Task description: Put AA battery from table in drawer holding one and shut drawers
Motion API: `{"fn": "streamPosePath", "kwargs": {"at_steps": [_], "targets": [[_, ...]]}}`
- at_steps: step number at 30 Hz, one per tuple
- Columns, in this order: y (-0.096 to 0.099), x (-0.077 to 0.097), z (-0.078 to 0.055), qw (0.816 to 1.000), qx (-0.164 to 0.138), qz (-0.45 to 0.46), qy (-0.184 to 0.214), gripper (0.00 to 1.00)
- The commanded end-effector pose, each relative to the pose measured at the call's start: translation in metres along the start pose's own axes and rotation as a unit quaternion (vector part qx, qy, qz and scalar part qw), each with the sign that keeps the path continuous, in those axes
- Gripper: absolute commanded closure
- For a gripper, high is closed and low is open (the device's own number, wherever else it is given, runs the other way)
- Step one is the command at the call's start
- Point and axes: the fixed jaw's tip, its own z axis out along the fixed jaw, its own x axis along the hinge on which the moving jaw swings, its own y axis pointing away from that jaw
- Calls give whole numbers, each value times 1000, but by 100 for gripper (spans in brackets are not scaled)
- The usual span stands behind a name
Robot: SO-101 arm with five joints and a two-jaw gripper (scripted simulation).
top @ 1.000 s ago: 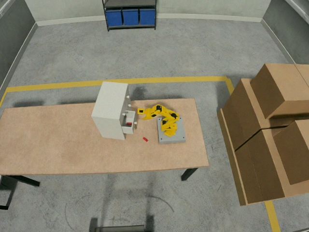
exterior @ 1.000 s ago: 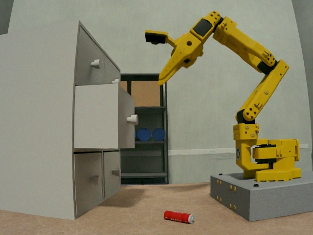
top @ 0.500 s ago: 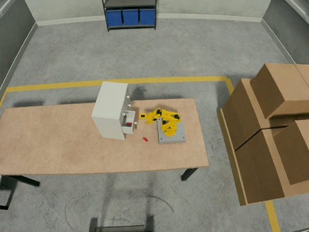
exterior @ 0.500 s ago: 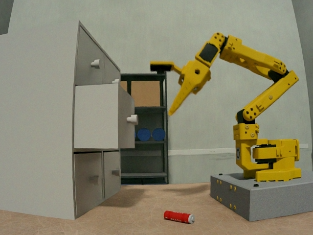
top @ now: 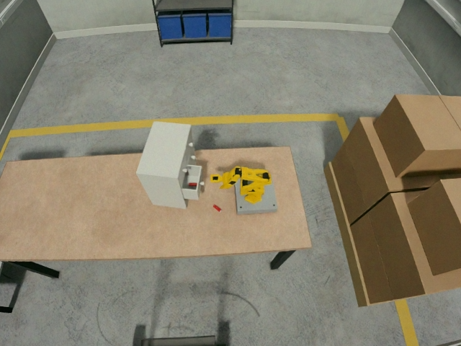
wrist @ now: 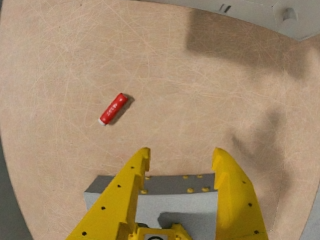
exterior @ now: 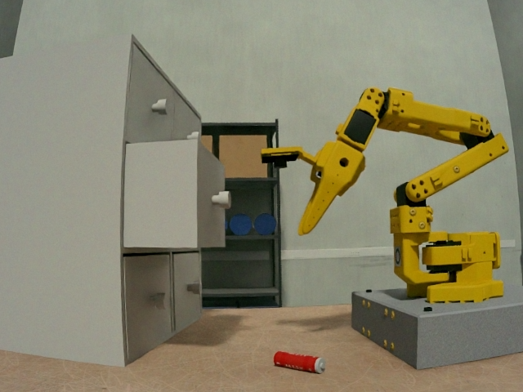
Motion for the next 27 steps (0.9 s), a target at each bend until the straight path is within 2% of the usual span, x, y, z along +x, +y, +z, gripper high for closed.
{"fn": "streamPosePath", "kwargs": {"at_steps": [1,20,27], "targets": [[-1,0,1,1000,2,1,-4,79],[-1,0,1,1000,2,1,-4,79],[-4,-33,-53,993,9,6,-118,79]]}}
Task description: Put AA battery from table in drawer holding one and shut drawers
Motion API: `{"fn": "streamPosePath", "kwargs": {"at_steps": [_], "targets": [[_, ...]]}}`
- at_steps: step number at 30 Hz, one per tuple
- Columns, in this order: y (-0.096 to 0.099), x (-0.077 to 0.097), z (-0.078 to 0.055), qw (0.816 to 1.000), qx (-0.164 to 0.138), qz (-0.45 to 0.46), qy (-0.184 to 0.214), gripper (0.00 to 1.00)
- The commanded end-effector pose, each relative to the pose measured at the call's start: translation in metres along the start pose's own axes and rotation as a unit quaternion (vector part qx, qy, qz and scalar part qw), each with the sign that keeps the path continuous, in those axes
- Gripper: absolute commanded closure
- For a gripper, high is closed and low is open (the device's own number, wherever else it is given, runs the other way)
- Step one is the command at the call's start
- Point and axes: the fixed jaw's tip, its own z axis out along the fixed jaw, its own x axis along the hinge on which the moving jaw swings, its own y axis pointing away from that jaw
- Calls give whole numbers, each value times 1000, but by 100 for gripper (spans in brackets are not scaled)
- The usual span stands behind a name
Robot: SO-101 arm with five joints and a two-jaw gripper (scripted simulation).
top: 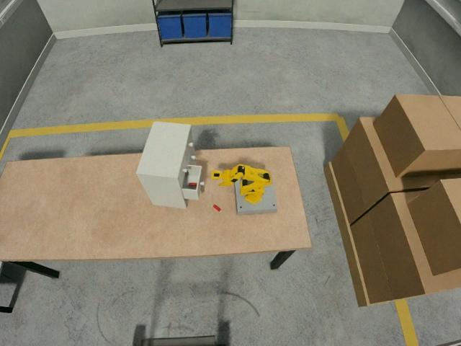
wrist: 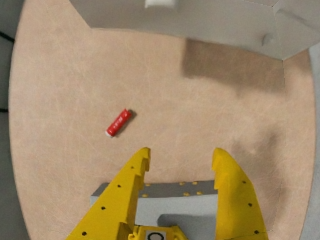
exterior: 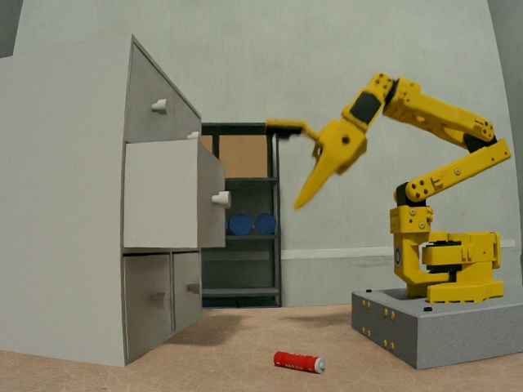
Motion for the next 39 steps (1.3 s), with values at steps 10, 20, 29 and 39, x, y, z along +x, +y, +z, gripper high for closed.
{"fn": "streamPosePath", "kwargs": {"at_steps": [10,20,29,39], "targets": [[-4,-37,-92,983,14,10,-183,79],[-4,-37,-106,978,16,11,-210,79],[4,-37,-106,977,-9,-10,-211,79],[42,-30,-113,961,-132,-117,-211,79]]}}
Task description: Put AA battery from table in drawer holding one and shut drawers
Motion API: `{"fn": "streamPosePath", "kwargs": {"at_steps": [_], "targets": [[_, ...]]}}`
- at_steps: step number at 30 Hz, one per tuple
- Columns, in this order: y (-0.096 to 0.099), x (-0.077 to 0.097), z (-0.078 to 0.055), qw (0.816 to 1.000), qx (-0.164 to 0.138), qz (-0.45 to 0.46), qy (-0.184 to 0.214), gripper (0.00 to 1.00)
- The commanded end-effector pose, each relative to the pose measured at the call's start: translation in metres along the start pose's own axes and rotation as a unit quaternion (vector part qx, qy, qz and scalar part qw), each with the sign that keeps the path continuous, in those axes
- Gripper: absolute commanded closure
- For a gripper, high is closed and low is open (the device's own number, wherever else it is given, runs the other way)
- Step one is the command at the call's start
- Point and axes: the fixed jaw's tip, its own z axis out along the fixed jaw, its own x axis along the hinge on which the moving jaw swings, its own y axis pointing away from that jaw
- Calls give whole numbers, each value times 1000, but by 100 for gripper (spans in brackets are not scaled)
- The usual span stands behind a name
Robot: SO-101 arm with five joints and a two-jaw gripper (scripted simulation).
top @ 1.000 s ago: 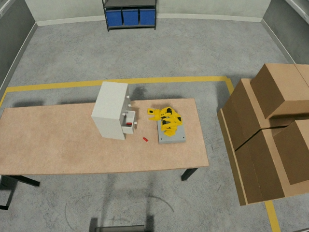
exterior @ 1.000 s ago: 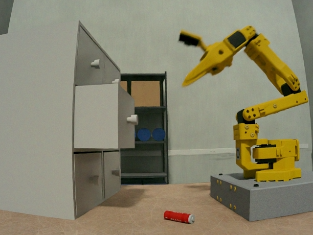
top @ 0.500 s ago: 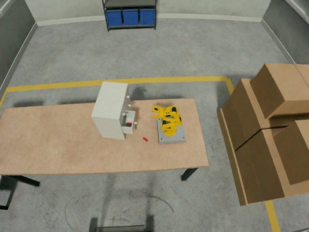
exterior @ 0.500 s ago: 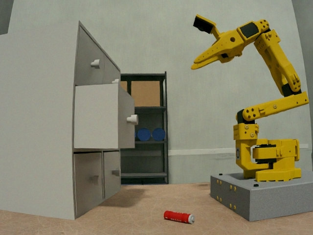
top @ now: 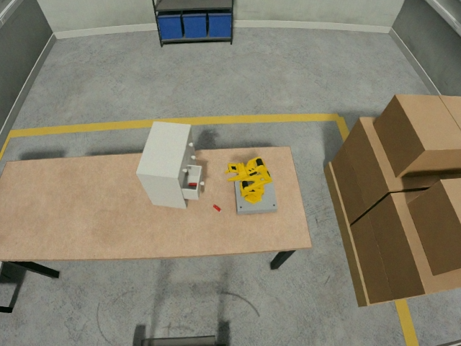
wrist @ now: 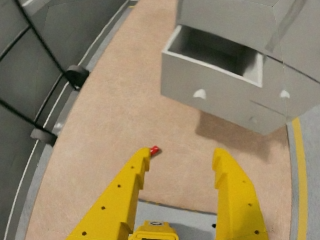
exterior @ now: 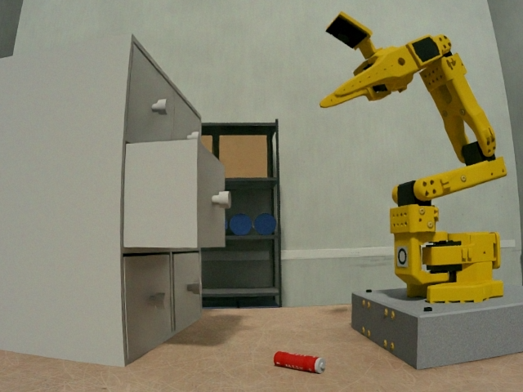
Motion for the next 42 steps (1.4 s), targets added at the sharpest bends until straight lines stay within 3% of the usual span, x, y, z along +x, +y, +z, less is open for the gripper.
{"fn": "streamPosePath", "kwargs": {"at_steps": [1,22,29,37,39,42], "targets": [[17,0,-2,997,-63,-32,-1,79],[18,0,-2,997,-68,-34,-1,79],[24,4,39,990,-56,65,108,79],[29,25,84,958,-14,174,227,79],[29,25,84,958,-14,174,227,79],[30,37,99,940,9,212,269,79]]}}
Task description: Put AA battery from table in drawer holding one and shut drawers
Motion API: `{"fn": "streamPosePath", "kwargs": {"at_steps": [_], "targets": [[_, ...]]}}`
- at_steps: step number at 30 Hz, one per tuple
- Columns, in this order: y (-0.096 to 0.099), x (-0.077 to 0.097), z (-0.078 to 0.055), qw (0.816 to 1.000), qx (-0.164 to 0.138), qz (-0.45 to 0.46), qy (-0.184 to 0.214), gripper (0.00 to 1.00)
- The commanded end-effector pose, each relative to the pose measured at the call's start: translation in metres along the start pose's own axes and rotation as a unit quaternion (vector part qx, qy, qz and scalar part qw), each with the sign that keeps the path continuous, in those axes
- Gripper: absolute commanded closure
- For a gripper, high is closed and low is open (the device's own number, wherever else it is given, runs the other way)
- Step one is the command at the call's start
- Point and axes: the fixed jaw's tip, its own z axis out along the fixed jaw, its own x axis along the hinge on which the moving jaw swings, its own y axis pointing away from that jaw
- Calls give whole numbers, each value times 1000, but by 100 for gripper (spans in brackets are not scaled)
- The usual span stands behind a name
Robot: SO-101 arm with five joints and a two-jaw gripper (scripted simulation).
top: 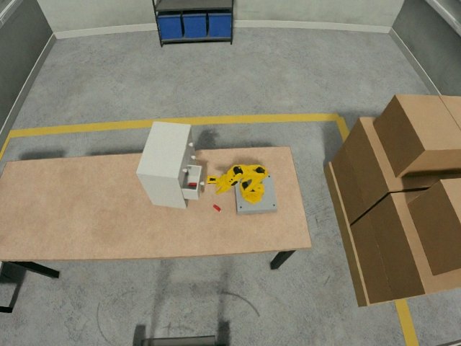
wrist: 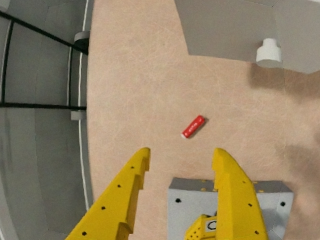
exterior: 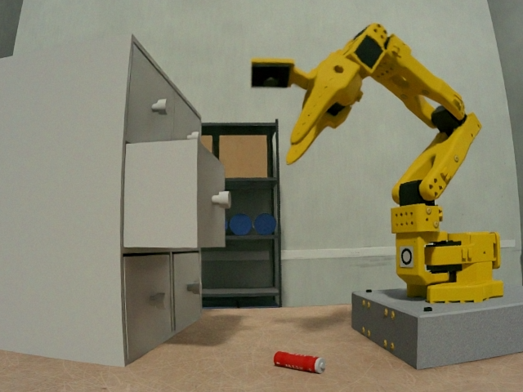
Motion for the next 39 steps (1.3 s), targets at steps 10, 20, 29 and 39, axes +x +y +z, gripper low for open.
{"fn": "streamPosePath", "kwargs": {"at_steps": [10,20,29,39], "targets": [[-14,32,78,963,112,185,159,79],[-34,70,114,905,209,292,227,79],[-34,71,114,904,210,293,228,79],[-34,71,114,904,210,293,228,79]]}}
